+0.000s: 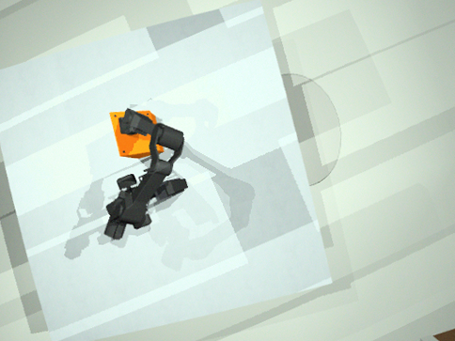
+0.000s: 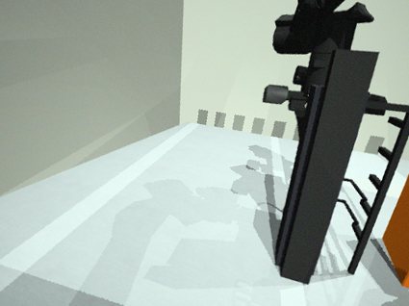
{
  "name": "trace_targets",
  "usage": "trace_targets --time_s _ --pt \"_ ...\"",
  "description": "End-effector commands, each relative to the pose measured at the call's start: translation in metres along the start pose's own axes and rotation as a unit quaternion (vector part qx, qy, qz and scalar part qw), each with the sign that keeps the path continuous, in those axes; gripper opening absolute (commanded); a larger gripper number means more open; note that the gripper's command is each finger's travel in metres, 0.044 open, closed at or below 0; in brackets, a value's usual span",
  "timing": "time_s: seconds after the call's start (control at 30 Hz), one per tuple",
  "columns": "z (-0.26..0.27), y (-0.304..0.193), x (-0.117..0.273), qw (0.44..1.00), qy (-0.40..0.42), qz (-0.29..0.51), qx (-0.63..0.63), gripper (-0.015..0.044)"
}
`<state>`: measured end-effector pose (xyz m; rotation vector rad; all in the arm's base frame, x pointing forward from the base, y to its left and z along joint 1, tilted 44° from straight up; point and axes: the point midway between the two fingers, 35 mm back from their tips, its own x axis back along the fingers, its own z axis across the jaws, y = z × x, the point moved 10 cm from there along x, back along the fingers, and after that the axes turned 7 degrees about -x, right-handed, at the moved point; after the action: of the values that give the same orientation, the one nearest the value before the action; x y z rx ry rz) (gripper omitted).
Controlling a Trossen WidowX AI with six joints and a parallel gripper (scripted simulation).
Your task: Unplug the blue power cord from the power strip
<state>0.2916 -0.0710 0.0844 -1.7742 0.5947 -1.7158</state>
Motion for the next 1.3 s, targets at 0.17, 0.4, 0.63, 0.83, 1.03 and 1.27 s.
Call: trace_targets --time_s 0.17,0.4,0.63,0.83,1.03,1.27 --pt "0.001 0.005 0.001 1.0 0.001 0.0 0.0 0.0" --pt "0.003 0.016 0.001 1.0 0.001 -0.001 0.0 0.0" --pt "0.001 0.012 0.0 1.0 0.002 0.002 -0.003 0.0157" --pt "0.001 0.012 0.0 1.0 0.002 0.002 -0.003 0.0315" --pt "0.006 0.04 0.006 1.0 0.003 0.0 -0.003 0.044" --pt "0.008 0.071 0.012 1.0 0.003 0.0 -0.003 0.044"
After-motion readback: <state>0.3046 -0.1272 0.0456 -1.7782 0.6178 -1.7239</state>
